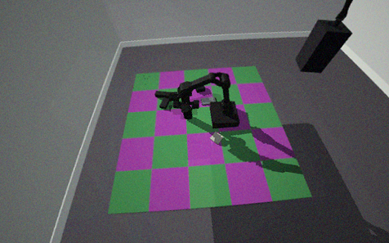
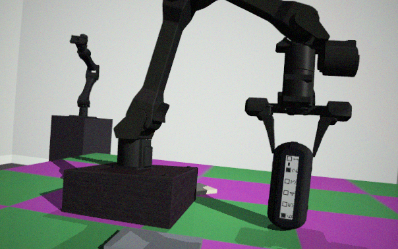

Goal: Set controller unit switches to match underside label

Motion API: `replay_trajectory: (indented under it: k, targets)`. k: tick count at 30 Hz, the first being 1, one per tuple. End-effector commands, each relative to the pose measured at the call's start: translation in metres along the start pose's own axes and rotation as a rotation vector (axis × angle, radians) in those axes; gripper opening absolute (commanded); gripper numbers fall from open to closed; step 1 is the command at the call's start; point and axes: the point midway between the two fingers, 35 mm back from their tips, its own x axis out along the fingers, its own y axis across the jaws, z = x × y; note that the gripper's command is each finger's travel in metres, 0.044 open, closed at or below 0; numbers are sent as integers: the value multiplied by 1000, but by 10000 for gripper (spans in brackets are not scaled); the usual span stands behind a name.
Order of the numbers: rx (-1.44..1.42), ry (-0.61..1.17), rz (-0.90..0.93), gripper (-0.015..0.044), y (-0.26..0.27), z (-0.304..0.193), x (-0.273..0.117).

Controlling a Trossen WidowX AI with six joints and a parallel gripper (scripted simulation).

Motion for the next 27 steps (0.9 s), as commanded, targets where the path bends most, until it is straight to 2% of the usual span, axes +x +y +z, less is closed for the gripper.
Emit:
replay_trajectory:
  k: [1,27]
  targets:
    - [0,-23,4,338,0,7,1]
    - [0,-86,4,338,0,26,2]
